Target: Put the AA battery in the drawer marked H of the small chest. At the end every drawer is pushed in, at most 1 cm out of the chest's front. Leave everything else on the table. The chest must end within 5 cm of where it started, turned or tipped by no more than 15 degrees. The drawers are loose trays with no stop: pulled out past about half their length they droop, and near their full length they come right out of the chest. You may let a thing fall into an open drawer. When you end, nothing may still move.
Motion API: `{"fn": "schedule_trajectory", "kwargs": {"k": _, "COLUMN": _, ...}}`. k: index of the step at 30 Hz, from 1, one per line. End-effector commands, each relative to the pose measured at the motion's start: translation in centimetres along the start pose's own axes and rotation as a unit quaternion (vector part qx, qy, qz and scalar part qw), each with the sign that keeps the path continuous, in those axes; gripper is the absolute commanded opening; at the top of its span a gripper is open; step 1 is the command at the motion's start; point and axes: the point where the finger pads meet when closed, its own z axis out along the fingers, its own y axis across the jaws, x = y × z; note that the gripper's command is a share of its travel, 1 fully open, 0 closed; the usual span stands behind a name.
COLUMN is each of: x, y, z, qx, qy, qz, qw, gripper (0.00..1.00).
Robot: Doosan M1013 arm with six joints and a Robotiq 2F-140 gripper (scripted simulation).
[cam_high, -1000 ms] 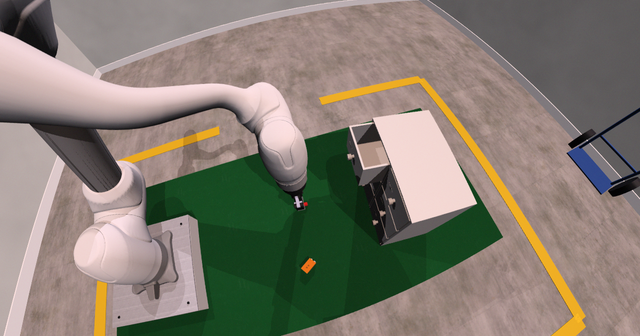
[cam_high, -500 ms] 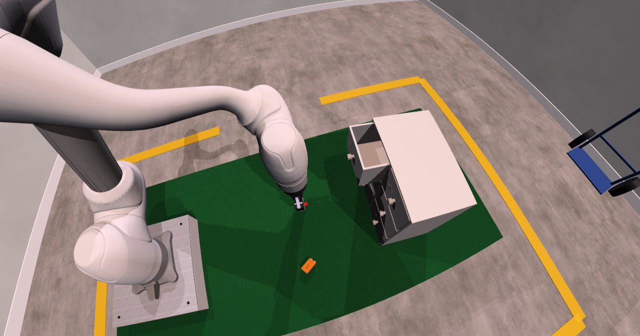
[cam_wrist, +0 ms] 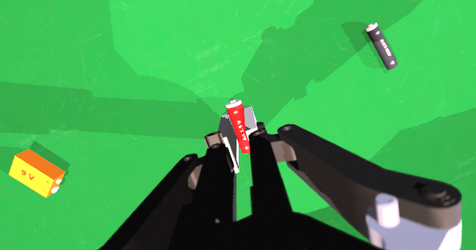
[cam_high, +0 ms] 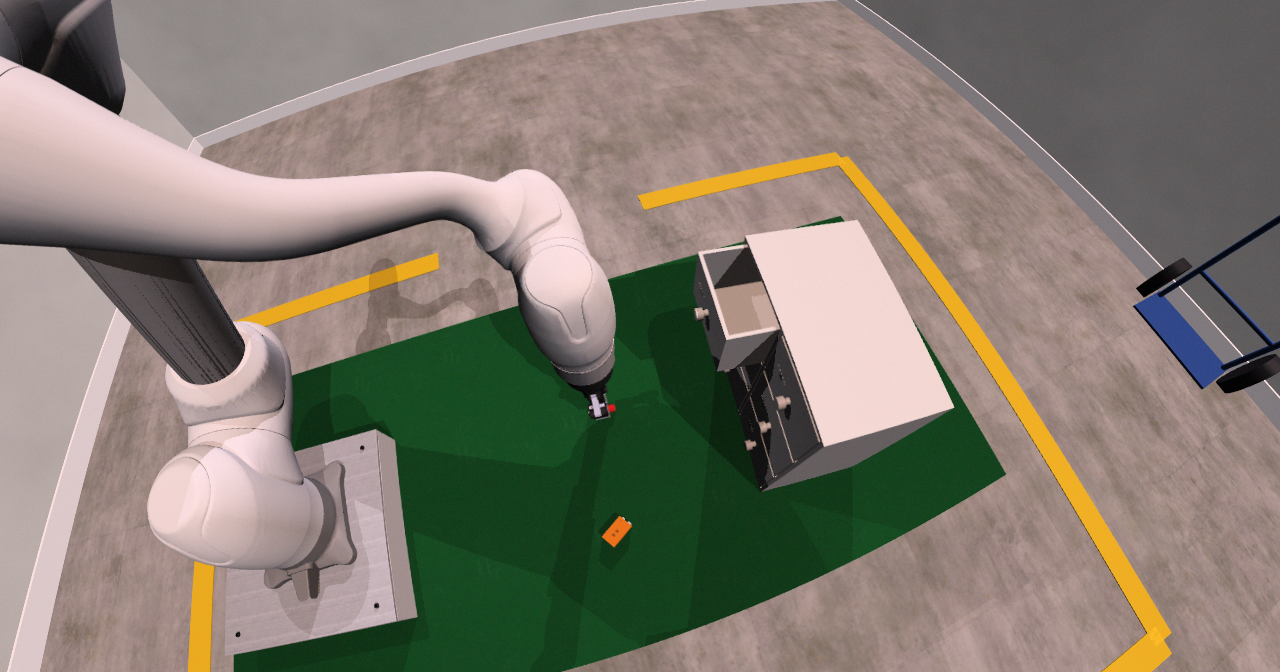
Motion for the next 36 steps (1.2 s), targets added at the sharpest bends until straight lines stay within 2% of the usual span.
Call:
{"fn": "schedule_trajectory", "kwargs": {"k": 1, "x": 0.0, "y": 0.0, "z": 0.0, "qx": 0.0, "qy": 0.0, "qz": 0.0, "qw": 1.0, "gripper": 0.06}}
{"fn": "schedule_trajectory", "kwargs": {"k": 20, "x": 0.0, "y": 0.0, "z": -0.2, "qx": 0.0, "qy": 0.0, "qz": 0.0, "qw": 1.0, "gripper": 0.06}}
{"fn": "schedule_trajectory", "kwargs": {"k": 23, "x": 0.0, "y": 0.0, "z": -1.9, "qx": 0.0, "qy": 0.0, "qz": 0.0, "qw": 1.0, "gripper": 0.06}}
{"fn": "schedule_trajectory", "kwargs": {"k": 28, "x": 0.0, "y": 0.0, "z": -7.7, "qx": 0.0, "qy": 0.0, "qz": 0.0, "qw": 1.0, "gripper": 0.06}}
{"fn": "schedule_trajectory", "kwargs": {"k": 30, "x": 0.0, "y": 0.0, "z": -9.4, "qx": 0.0, "qy": 0.0, "qz": 0.0, "qw": 1.0, "gripper": 0.06}}
{"fn": "schedule_trajectory", "kwargs": {"k": 36, "x": 0.0, "y": 0.0, "z": -10.0, "qx": 0.0, "qy": 0.0, "qz": 0.0, "qw": 1.0, "gripper": 0.06}}
